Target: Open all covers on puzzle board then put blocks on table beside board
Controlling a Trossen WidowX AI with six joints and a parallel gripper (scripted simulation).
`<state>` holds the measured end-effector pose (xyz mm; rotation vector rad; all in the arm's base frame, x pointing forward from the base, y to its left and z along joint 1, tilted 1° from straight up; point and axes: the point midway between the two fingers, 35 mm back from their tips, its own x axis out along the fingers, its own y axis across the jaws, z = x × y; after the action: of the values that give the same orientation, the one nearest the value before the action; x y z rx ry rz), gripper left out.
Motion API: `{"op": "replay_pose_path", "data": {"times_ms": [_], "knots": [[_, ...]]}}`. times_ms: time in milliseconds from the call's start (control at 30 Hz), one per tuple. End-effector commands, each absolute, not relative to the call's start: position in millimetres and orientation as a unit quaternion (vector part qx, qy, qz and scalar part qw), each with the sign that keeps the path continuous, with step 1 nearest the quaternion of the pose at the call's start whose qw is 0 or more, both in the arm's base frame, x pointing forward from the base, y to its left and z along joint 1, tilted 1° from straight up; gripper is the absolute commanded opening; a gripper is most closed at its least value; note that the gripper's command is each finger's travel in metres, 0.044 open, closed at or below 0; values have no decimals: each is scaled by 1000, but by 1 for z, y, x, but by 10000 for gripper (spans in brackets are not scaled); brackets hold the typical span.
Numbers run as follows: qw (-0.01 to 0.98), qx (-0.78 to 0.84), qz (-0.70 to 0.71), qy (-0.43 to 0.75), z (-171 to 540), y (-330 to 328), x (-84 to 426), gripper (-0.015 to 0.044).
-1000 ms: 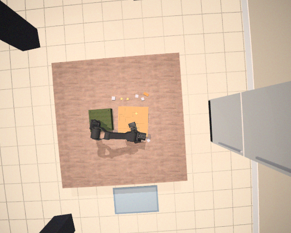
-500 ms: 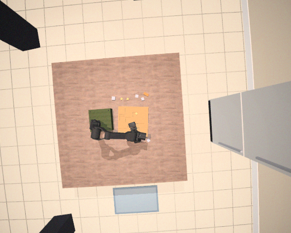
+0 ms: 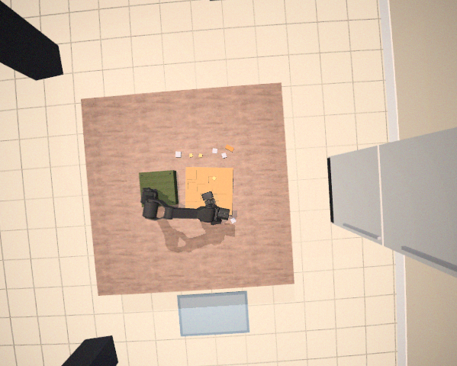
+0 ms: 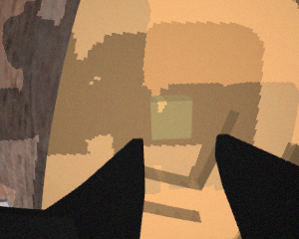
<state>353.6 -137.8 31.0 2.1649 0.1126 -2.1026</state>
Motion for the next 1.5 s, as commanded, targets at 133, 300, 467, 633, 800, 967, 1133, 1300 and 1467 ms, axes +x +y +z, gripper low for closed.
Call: {"op": "replay_pose_path", "data": {"times_ms": [133,300,467,633,800,967,1133,1300,1467], "knots": [[58,714,-696,41,26,-137,354,144],[58,714,-696,41,21,-137,354,144],[58,714,-696,41,16,-137,354,144],[58,714,-696,41,11,-137,354,144],[58,714,-696,41,6,-137,354,144],[58,714,-696,41,6,-137,354,144],[58,714,-696,41,6,-137,354,144],[58,714,-696,41,6,-137,354,144],[58,714,-696,41,2,-137,354,144]]}}
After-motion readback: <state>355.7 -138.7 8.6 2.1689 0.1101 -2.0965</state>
